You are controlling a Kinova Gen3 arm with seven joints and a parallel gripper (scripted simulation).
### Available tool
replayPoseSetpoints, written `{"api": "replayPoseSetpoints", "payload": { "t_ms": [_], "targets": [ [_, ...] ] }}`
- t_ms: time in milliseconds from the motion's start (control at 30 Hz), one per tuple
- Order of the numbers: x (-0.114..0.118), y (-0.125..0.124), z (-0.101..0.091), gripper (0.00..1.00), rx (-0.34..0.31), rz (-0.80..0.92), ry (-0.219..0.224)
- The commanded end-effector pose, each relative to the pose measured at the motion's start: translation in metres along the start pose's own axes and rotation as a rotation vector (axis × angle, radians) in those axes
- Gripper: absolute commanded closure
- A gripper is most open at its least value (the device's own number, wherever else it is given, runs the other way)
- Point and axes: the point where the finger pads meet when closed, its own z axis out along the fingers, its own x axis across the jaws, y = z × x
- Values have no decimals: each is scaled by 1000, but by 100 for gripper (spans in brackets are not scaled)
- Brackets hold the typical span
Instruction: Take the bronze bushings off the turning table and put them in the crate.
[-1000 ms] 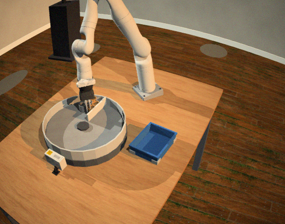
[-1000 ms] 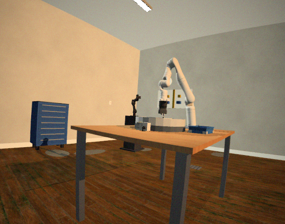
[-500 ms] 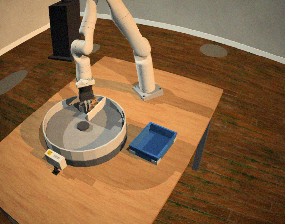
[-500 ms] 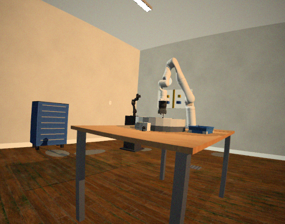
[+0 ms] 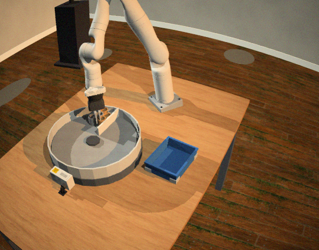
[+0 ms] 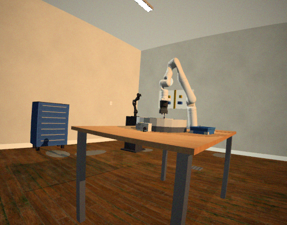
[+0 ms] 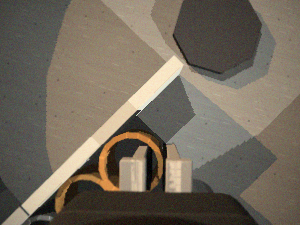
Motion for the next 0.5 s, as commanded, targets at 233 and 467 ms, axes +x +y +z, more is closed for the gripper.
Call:
{"api": "replayPoseSetpoints", "payload": {
  "t_ms": [233,467],
  "targets": [
    [1,0,-4,100,0,1,3],
    [1,0,-8,100,0,1,3]
  ]
}}
